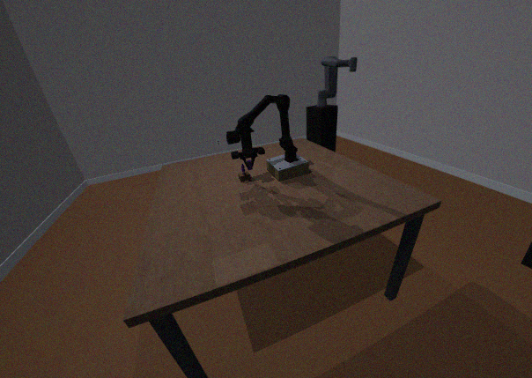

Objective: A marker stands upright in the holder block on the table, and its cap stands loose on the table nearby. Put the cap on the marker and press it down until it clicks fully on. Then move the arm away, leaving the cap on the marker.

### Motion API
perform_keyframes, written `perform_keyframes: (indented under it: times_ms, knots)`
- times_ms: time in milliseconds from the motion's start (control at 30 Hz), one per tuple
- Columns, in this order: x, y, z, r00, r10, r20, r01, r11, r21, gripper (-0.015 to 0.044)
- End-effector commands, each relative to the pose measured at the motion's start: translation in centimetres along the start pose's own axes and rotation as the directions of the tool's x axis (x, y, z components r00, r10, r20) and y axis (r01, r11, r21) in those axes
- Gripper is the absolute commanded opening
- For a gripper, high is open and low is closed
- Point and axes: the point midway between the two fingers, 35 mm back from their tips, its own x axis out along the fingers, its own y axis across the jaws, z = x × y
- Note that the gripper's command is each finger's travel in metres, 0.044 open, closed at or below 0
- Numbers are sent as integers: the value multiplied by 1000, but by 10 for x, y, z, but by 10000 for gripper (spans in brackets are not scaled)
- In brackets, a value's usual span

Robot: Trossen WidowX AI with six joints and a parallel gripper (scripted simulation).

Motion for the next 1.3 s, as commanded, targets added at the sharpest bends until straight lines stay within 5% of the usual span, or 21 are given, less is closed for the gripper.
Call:
perform_keyframes:
  times_ms: [0, 667, 1267]
  knots:
    - [-7, -8, -11, 1000, 0, 2, 0, 1000, -2, 0]
    - [-36, -34, -67, 1000, -3, -2, 3, 1000, -3, 0]
    - [-16, -35, -67, 1000, -3, -2, 3, 1000, -3, 0]
